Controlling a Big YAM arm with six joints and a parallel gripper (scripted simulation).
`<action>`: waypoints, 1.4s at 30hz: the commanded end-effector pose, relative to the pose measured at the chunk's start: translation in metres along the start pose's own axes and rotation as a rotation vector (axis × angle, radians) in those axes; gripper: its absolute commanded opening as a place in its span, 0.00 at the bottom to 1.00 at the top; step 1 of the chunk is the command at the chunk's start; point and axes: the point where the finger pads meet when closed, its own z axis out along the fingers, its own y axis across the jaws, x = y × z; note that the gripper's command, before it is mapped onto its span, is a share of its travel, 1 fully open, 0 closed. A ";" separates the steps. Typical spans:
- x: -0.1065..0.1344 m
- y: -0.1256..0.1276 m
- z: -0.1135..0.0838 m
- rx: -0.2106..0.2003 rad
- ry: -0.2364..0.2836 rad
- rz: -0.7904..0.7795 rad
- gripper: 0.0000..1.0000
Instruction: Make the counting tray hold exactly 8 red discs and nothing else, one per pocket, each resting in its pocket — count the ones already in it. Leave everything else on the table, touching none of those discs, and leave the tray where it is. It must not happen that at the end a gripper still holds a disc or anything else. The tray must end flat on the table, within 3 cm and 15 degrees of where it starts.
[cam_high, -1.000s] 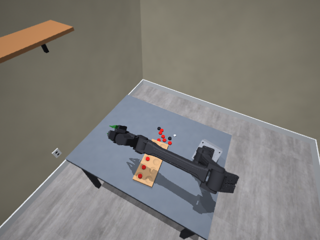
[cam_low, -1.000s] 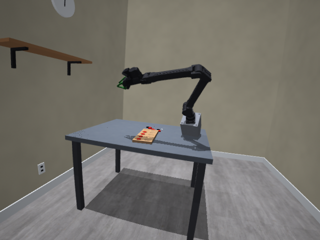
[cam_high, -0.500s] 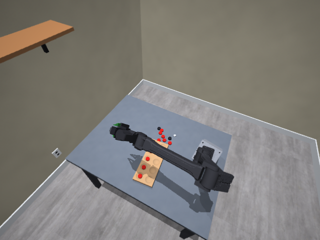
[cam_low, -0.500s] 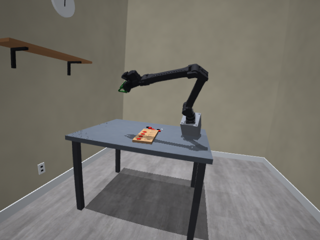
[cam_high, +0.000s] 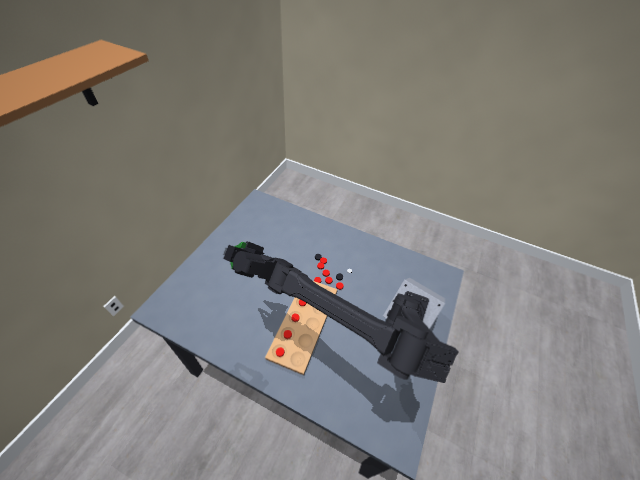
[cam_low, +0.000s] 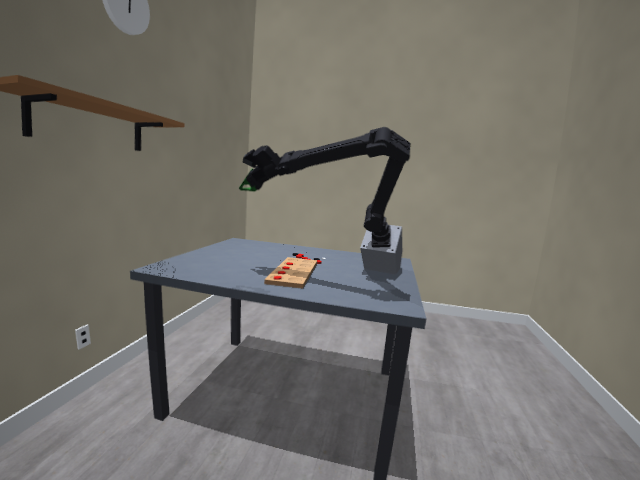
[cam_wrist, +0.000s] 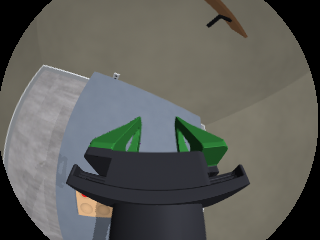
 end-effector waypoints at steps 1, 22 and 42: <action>0.040 -0.032 0.019 0.035 0.109 0.084 0.46; 0.135 -0.073 0.052 0.030 0.376 0.299 0.46; 0.269 -0.104 0.051 0.048 0.711 0.619 0.46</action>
